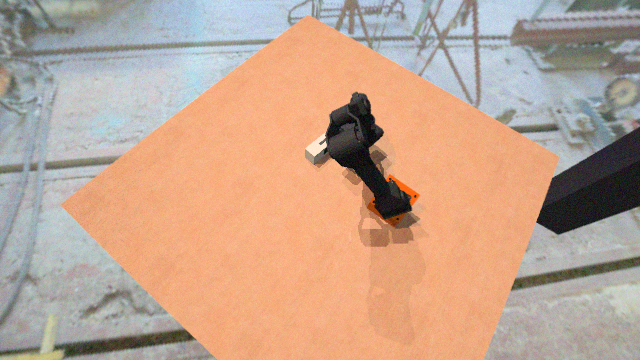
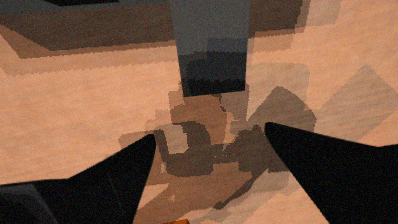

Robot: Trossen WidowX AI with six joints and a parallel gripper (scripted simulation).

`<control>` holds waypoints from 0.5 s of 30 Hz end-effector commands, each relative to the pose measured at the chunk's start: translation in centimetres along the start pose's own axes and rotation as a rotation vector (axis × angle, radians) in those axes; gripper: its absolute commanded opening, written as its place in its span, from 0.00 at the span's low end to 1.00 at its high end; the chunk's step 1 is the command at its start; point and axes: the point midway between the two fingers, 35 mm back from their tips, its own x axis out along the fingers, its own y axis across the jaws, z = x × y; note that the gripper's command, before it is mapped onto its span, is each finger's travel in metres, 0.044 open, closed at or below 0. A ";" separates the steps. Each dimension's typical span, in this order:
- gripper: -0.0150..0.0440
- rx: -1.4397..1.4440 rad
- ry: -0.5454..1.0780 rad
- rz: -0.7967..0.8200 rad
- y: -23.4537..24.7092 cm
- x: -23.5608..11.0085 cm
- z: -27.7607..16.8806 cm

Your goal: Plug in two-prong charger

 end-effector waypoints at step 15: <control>1.00 -0.004 -0.611 -0.005 -0.2 -7.8 1.3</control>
